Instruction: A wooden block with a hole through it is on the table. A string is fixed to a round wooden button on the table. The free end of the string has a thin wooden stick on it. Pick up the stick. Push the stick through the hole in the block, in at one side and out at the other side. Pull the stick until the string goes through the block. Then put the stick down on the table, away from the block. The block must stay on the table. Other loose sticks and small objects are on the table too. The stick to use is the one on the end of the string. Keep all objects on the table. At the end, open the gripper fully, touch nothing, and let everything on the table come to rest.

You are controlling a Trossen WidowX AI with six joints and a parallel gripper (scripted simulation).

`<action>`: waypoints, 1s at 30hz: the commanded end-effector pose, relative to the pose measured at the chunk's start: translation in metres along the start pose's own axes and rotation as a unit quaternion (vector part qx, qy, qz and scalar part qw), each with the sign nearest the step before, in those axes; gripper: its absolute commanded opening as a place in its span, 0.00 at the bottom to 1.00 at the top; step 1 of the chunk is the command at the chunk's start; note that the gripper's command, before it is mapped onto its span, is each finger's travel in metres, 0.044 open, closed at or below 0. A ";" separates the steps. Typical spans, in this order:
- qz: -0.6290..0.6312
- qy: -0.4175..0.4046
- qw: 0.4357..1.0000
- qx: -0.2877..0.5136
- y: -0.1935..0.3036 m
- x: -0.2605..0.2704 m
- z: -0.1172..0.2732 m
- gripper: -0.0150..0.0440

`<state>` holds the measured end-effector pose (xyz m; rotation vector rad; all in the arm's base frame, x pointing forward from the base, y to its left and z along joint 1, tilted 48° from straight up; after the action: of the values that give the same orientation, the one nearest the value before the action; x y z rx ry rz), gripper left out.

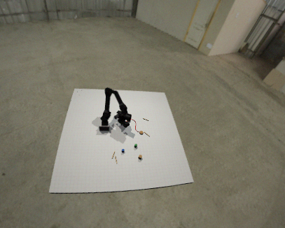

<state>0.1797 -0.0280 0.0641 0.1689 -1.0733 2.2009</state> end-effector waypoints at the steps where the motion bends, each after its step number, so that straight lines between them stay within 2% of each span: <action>1: -0.001 -0.001 1.000 0.003 0.005 0.003 -0.001 0.25; 29: -0.002 -0.025 1.000 -0.003 0.025 0.002 -0.009 0.25; 30: -0.001 -0.021 1.000 -0.002 0.023 0.001 -0.007 0.30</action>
<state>0.1658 -0.0323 0.0443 0.2158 -1.1007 2.2019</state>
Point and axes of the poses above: the point midway between the two fingers, 35 mm back from their tips, its own z axis back along the fingers, its own x axis across the jaws, y = z × x, the point moved 6 cm from there along z, back along the fingers, and after that the axes turned 13 degrees about z, right-handed, at the moved point
